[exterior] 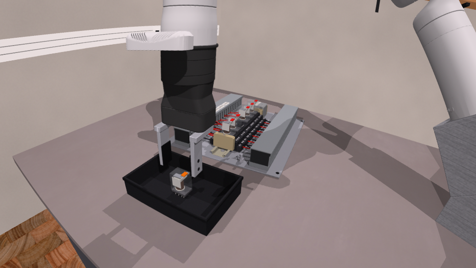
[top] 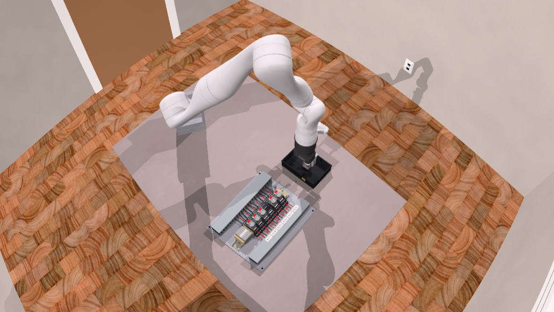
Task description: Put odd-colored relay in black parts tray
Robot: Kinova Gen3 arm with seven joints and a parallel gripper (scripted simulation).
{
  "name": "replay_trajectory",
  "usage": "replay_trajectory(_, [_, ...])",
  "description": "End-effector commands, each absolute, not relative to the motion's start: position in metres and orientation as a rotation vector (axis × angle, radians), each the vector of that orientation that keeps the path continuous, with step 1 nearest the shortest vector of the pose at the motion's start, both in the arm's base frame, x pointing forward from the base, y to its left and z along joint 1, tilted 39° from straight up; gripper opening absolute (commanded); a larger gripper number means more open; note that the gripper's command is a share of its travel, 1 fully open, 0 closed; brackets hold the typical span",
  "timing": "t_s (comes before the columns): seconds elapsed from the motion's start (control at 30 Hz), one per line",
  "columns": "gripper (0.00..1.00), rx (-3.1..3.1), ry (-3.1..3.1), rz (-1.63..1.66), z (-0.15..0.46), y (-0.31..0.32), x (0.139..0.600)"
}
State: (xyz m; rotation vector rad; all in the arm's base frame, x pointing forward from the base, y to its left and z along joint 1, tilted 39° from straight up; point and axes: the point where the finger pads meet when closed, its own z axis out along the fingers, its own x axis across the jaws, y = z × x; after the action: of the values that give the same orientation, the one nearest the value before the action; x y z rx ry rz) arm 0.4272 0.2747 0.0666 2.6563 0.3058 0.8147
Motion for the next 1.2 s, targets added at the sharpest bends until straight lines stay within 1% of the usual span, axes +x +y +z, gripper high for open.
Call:
replay_trajectory(0.0, [0.98,2.657,0.307,0.816,0.067,0.275,0.427])
replay_trajectory(0.27, [0.98,2.657,0.307,0.816,0.073,0.278,0.422])
replay_trajectory(0.8, [0.98,2.657,0.307,0.816,0.127,0.295,0.383])
replay_trajectory(1.17, [0.98,2.657,0.307,0.816,0.129,0.296,0.381])
